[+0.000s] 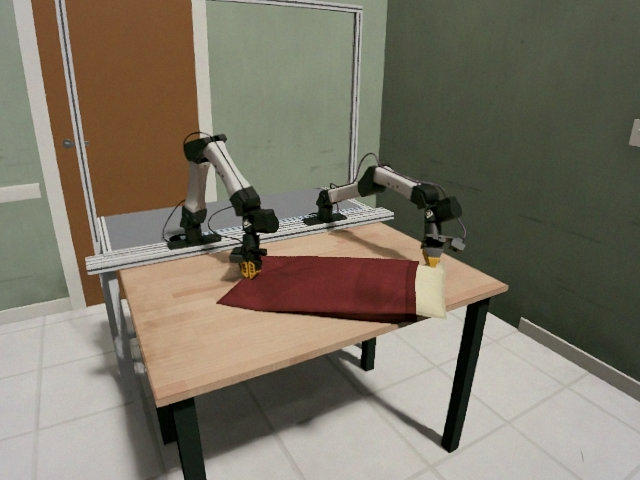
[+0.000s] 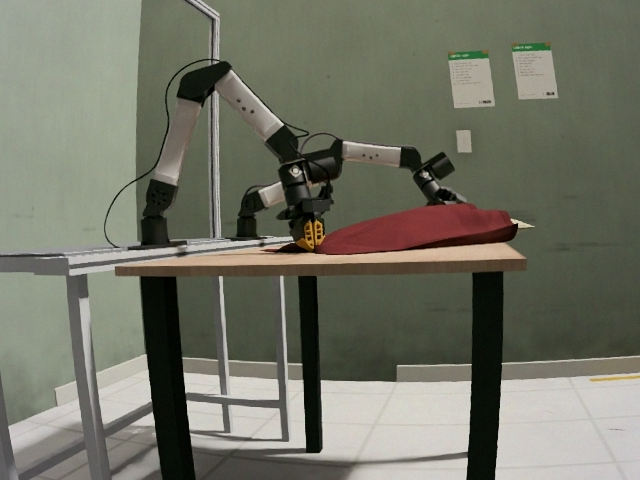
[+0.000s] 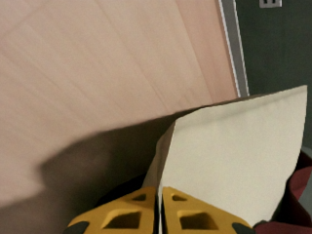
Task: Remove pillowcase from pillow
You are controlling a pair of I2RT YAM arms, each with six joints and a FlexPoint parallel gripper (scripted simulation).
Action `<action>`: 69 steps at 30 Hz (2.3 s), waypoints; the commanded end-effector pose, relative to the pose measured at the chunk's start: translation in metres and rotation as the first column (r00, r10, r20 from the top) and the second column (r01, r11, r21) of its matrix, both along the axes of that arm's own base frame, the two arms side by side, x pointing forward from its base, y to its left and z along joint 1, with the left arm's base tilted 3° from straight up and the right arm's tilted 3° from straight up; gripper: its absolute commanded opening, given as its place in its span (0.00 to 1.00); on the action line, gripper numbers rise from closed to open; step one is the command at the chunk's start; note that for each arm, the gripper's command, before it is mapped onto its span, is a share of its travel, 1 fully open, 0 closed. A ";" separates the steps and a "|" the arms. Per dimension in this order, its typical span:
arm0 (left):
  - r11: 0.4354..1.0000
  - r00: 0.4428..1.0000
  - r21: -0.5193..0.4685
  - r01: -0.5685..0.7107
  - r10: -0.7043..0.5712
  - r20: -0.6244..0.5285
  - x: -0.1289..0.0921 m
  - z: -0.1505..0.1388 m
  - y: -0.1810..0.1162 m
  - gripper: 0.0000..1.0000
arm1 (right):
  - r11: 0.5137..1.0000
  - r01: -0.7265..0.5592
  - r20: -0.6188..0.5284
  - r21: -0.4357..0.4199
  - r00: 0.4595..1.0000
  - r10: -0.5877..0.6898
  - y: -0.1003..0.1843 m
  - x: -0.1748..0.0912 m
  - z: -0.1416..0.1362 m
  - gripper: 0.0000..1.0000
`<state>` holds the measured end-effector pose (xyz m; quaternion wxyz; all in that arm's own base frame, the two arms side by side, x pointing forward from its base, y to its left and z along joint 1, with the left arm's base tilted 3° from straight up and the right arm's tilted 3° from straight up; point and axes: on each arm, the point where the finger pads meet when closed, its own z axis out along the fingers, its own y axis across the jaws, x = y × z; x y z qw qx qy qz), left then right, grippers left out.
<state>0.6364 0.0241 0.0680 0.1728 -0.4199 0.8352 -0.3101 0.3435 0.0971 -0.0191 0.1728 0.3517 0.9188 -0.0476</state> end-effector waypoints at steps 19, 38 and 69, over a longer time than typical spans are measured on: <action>1.000 1.000 0.004 -0.002 0.002 0.015 -0.002 0.012 0.002 0.00 | 0.999 -0.004 -0.123 -0.039 0.992 -0.001 -0.010 -0.029 -0.022 0.00; 1.000 1.000 0.004 -0.002 0.002 0.015 -0.002 0.012 0.002 0.00 | 1.000 -0.006 -0.023 0.001 1.000 0.006 0.003 -0.006 0.023 0.00; 1.000 1.000 0.004 -0.002 0.002 0.015 -0.002 0.012 0.002 0.00 | 1.000 -0.006 0.023 0.006 1.000 0.006 0.007 0.004 0.056 0.00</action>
